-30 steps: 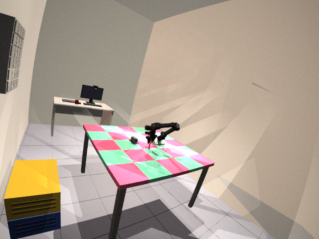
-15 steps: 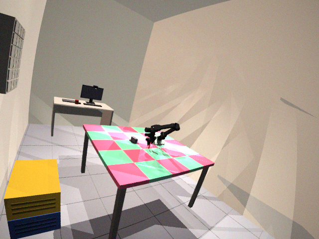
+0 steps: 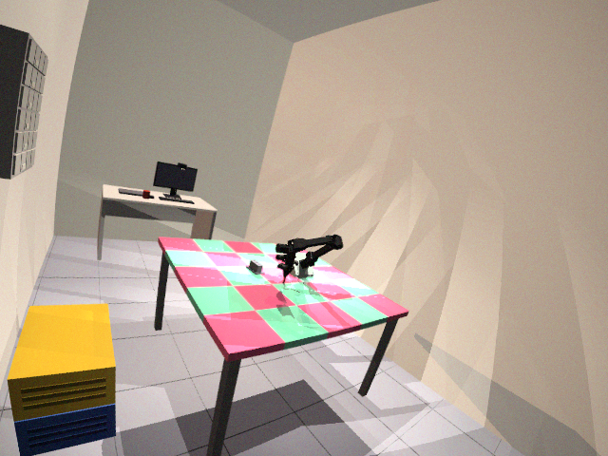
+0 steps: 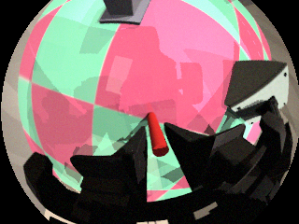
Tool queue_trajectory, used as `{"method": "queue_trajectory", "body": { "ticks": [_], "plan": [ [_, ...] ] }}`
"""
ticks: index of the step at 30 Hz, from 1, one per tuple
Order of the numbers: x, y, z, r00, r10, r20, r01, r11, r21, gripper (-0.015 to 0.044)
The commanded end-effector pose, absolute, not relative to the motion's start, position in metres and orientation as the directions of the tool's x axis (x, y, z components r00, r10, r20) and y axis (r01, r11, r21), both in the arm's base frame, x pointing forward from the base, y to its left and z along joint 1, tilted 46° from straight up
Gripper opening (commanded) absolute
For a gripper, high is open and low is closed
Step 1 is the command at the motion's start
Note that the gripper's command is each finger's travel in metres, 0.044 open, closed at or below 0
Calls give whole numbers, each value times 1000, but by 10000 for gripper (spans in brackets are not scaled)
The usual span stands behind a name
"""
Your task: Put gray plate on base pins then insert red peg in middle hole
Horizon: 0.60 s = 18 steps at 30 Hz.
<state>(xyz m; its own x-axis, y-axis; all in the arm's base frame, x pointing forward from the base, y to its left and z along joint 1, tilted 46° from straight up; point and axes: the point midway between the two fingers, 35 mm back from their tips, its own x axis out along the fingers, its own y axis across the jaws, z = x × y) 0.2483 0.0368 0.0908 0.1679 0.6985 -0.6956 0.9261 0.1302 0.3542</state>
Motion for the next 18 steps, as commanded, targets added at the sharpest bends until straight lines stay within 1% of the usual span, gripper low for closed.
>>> {"method": "queue_trajectory", "body": {
  "ticks": [1, 3, 12, 18],
  "plan": [
    [249, 37, 91, 170, 701, -693, 927, 125, 354, 13],
    [249, 37, 91, 170, 701, -693, 927, 125, 354, 0],
    [249, 36, 92, 170, 700, -693, 927, 125, 353, 0],
    [249, 24, 101, 170, 696, -698, 928, 125, 351, 0]
  ]
}}
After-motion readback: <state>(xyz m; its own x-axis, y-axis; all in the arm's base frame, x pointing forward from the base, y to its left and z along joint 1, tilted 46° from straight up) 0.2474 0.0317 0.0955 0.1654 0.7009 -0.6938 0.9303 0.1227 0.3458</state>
